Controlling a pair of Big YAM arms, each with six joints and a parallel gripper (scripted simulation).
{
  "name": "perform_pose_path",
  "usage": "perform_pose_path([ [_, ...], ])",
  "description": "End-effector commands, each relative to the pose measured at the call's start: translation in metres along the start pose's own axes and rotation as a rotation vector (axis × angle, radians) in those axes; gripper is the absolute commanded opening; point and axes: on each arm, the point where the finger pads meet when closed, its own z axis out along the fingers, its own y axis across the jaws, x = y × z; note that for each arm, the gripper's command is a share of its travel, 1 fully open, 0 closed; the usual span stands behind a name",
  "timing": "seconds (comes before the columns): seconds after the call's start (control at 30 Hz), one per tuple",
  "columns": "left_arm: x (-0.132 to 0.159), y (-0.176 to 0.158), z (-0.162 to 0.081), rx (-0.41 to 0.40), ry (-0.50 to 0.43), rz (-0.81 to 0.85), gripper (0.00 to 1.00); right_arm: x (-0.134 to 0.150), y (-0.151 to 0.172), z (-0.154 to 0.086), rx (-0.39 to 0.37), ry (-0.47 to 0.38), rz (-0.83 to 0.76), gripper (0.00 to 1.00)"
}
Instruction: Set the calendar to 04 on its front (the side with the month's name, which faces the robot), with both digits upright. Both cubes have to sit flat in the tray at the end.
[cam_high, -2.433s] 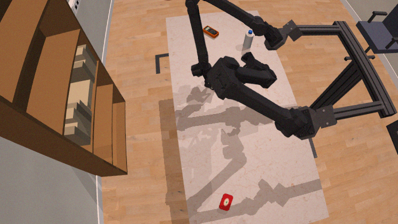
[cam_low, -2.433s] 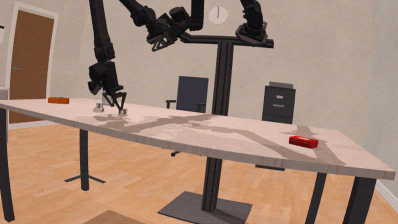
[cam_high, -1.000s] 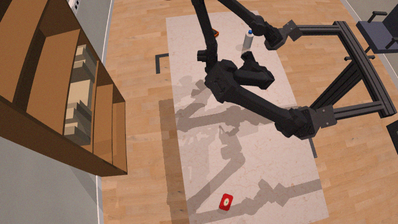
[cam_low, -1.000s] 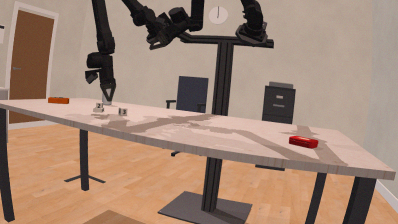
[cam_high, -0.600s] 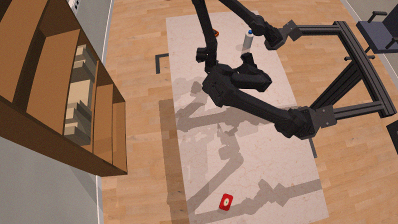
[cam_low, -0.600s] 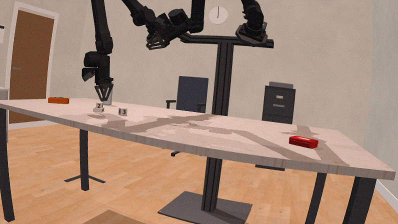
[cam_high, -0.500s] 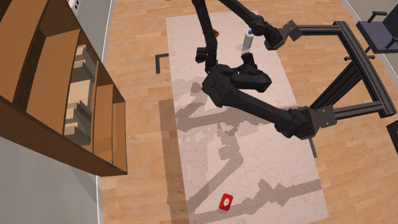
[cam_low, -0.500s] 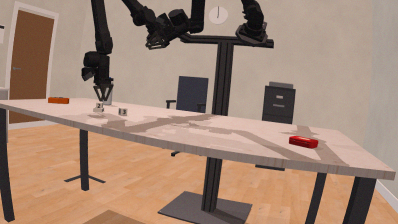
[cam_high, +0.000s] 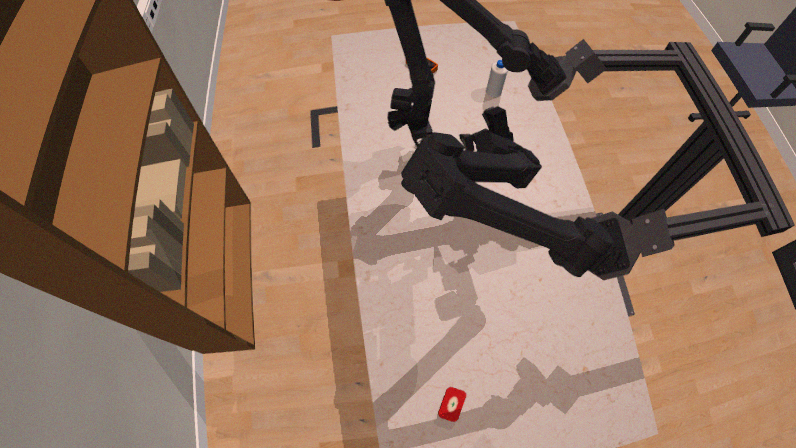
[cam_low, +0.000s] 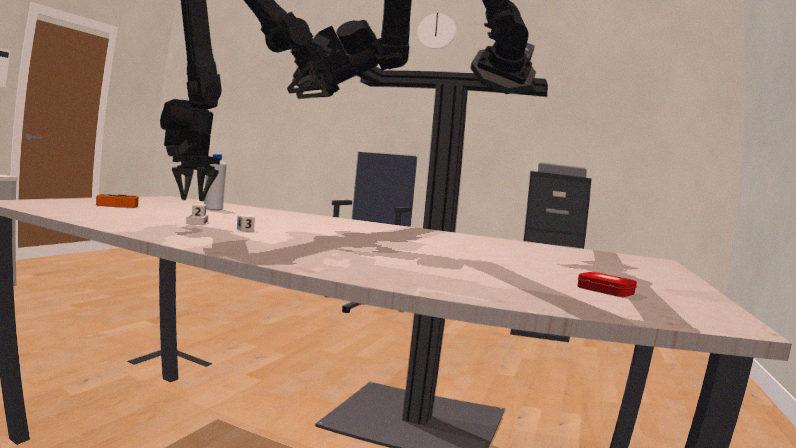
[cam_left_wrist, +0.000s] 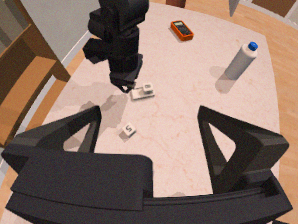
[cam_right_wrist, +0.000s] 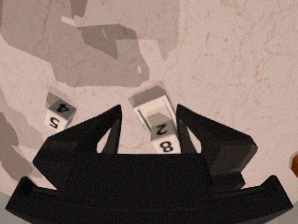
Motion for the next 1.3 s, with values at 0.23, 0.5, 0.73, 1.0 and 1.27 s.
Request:
perform_pose_path([
  [0.23,0.002,0.014,0.0,-0.03,-0.005,-0.003,1.0,0.037,-0.016,-0.002,0.024,0.051,-0.384,0.55],
  [0.5,0.002,0.014,0.0,-0.03,-0.005,-0.003,1.0,0.067,-0.016,-0.007,0.015,0.104,-0.46,0.55],
  [0.73,-0.001,0.003,-0.001,-0.006,-0.005,0.009,1.0,0.055,-0.016,-0.001,0.023,0.085,-0.441,0.55],
  [1.0,-0.001,0.003,-0.001,-0.006,-0.005,0.009,1.0,0.056,-0.02,0.009,0.03,0.091,-0.434,0.55],
  [1.27,-0.001,0.003,-0.001,-0.006,-0.005,0.009,1.0,0.059,-0.023,0.02,0.033,0.094,-0.429,0.55],
])
